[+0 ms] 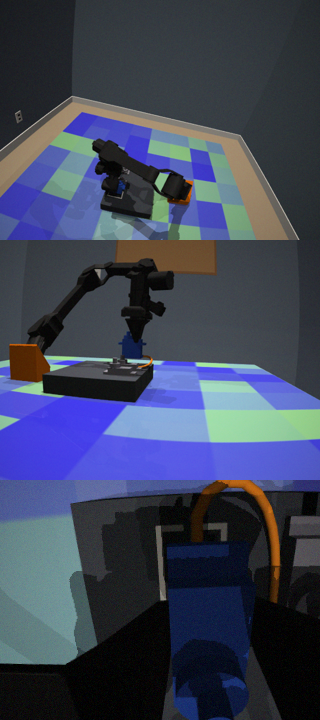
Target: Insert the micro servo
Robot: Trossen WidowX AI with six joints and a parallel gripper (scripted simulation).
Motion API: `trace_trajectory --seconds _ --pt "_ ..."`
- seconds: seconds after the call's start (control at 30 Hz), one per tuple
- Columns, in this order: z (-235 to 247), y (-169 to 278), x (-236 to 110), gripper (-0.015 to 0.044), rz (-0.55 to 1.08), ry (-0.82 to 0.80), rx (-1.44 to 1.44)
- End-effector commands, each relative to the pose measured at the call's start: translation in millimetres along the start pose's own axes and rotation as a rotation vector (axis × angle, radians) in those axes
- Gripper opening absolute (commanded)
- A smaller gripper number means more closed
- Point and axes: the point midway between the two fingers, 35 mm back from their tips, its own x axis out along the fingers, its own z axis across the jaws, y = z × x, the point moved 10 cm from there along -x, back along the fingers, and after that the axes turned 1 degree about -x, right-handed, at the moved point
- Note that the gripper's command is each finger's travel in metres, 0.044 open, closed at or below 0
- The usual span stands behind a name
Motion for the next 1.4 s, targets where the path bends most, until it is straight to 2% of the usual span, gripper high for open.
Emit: trace_trajectory --seconds 0.0,1.37 --pt "0.0 -1.3 3.3 0.0000 -0.008 -0.002 0.003" --pt "0.5 -1.5 38.1 0.0000 -0.008 -0.004 0.002"
